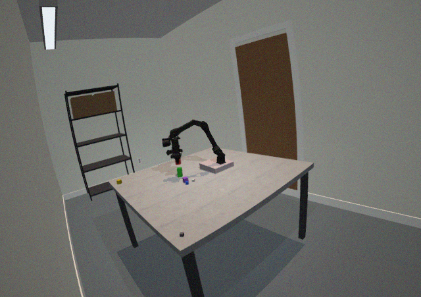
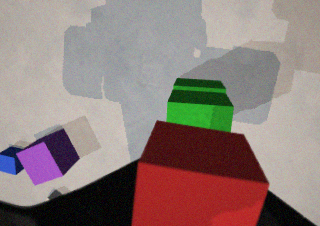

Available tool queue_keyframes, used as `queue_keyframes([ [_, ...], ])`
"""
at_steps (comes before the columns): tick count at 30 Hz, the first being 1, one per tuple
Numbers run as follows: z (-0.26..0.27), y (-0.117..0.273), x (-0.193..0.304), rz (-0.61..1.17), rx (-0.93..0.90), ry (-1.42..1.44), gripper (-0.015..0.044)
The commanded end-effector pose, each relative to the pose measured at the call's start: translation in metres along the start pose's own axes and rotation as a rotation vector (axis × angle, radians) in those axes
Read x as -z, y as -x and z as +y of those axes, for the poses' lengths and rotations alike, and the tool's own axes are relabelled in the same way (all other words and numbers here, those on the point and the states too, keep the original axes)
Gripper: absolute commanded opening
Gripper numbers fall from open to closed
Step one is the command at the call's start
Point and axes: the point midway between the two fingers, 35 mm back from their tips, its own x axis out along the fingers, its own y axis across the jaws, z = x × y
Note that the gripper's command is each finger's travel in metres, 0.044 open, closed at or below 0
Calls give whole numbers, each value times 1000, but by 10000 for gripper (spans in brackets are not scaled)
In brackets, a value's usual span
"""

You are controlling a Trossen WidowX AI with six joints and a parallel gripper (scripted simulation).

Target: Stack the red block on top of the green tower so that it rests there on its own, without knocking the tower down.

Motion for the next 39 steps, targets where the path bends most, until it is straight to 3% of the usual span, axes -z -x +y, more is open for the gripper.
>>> queue_keyframes([
  [1,-1,-7,0,3,7,4,0],
  [10,-2,-35,0,3,7,4,0],
  [39,-2,-35,0,3,7,4,0],
])
